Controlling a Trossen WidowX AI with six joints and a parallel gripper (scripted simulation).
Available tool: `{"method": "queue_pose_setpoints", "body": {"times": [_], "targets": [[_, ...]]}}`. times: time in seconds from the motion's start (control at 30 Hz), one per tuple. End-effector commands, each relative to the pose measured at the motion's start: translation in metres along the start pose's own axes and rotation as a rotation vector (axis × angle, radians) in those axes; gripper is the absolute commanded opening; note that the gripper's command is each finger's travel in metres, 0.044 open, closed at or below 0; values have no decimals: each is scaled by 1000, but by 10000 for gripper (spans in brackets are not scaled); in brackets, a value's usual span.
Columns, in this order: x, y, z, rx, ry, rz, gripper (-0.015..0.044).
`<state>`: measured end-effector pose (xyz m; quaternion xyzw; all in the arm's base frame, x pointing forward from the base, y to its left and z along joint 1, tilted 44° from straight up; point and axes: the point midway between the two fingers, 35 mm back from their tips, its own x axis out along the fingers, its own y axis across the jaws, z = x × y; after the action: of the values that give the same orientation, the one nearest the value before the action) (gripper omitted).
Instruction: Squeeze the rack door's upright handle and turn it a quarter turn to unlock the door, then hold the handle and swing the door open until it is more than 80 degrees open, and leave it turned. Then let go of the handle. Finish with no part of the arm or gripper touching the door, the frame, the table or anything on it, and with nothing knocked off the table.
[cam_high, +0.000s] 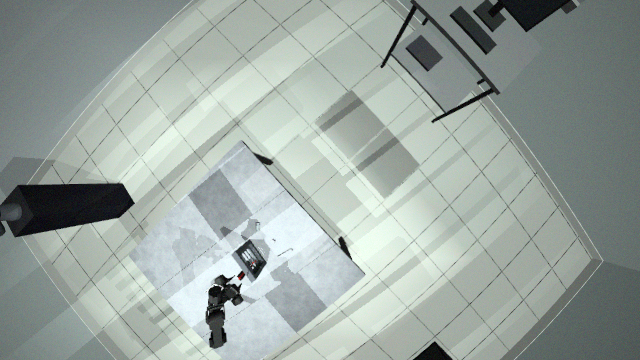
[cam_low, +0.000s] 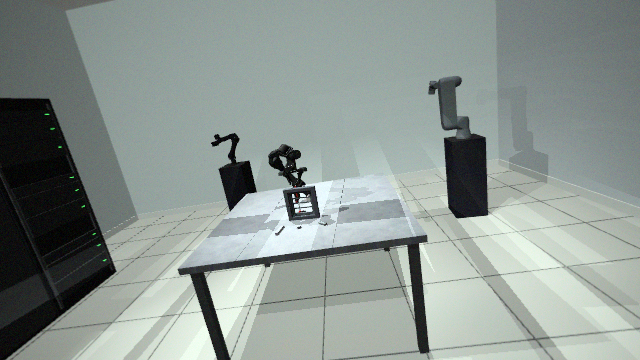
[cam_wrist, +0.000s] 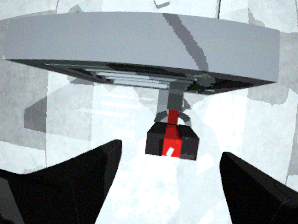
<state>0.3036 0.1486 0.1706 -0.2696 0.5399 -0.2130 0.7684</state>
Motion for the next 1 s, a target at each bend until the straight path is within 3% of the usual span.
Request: {"method": "queue_pose_setpoints", "body": {"times": [0.0,0.97], "targets": [[7,0,0,6,28,-5,287],[52,-3,-7,22,205,-29,287]]}}
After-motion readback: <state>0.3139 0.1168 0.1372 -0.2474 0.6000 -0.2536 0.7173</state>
